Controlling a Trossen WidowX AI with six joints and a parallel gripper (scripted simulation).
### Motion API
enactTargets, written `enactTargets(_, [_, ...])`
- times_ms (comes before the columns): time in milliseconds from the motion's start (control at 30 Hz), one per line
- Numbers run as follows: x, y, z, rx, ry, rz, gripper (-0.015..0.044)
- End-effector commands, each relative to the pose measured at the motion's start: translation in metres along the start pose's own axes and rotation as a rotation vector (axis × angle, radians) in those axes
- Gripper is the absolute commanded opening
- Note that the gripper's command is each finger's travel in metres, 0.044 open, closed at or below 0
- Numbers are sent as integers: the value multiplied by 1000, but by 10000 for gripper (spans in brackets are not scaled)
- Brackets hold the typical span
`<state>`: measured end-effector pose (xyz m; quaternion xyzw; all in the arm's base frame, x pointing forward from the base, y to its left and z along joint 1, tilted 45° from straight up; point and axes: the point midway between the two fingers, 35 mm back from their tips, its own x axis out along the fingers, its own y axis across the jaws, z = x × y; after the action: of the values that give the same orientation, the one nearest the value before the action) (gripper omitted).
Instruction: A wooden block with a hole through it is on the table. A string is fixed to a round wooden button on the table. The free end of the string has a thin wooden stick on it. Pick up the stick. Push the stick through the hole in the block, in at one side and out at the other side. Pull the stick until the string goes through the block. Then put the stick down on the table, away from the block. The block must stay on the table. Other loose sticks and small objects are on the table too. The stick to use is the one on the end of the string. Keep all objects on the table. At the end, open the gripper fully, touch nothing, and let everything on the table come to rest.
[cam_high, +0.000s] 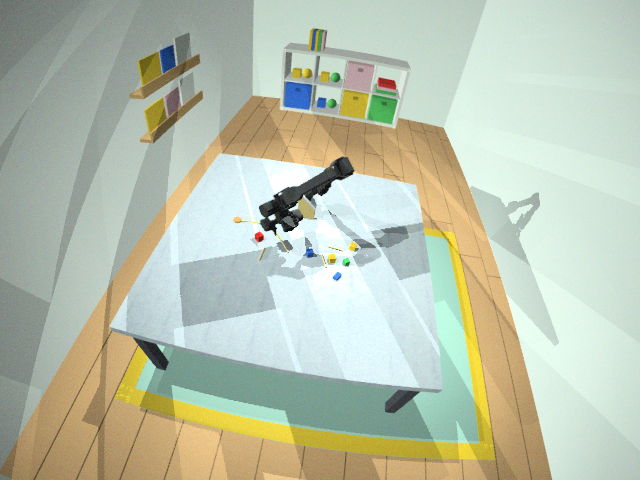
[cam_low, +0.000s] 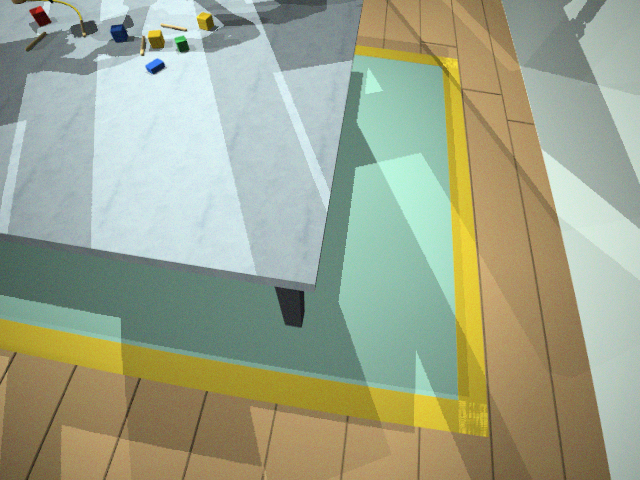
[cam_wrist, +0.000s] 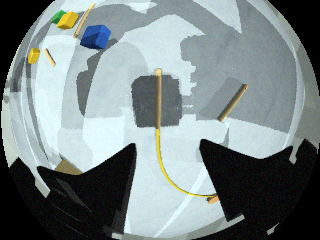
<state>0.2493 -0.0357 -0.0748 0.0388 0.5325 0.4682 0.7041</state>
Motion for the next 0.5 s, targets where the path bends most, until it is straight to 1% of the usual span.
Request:
enactTargets(0, [1, 8, 0, 48, -6, 3, 368])
enactTargets(67, [1, 8, 0, 48, -6, 3, 420])
enactTargets(433, [1, 8, 0, 48, -6, 3, 131])
enactTargets(467, [1, 8, 0, 48, -6, 3, 122])
